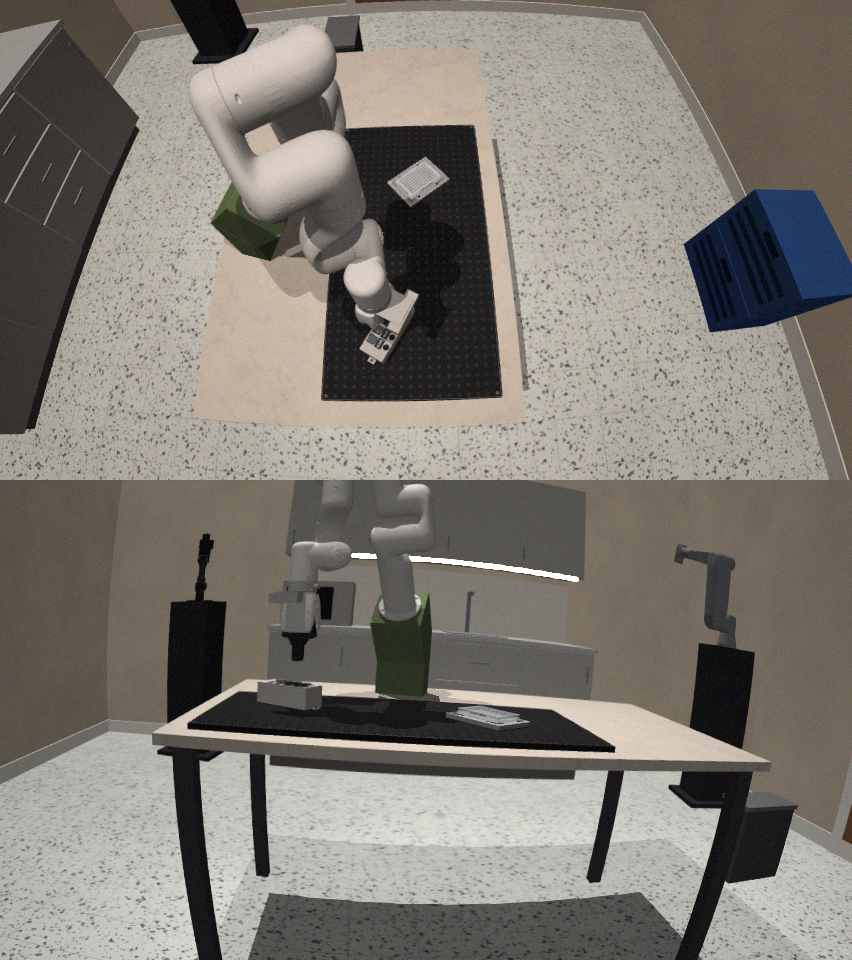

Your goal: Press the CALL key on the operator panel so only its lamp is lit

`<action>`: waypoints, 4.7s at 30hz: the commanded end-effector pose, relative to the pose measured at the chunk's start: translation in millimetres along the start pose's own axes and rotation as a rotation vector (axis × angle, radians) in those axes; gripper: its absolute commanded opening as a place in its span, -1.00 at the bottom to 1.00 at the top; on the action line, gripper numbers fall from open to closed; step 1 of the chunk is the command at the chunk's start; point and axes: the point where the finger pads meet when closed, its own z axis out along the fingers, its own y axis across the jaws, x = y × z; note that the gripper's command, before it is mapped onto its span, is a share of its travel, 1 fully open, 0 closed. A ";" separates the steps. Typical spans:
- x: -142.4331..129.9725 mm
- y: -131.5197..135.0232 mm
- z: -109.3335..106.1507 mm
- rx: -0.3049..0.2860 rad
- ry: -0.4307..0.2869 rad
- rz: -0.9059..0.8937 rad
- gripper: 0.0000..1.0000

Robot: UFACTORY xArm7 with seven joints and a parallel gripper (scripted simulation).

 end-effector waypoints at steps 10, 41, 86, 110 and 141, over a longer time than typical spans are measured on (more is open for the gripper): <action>-4.4 13.2 -1.1 -0.012 0.014 0.044 -1.00; -4.3 13.4 24.0 -0.012 0.014 0.045 -1.00; -4.3 13.5 23.9 -0.012 0.014 0.045 -1.00; -5.4 -32.1 -5.5 -0.012 0.015 0.044 -1.00; -5.3 -31.8 26.2 -0.012 0.014 0.044 -1.00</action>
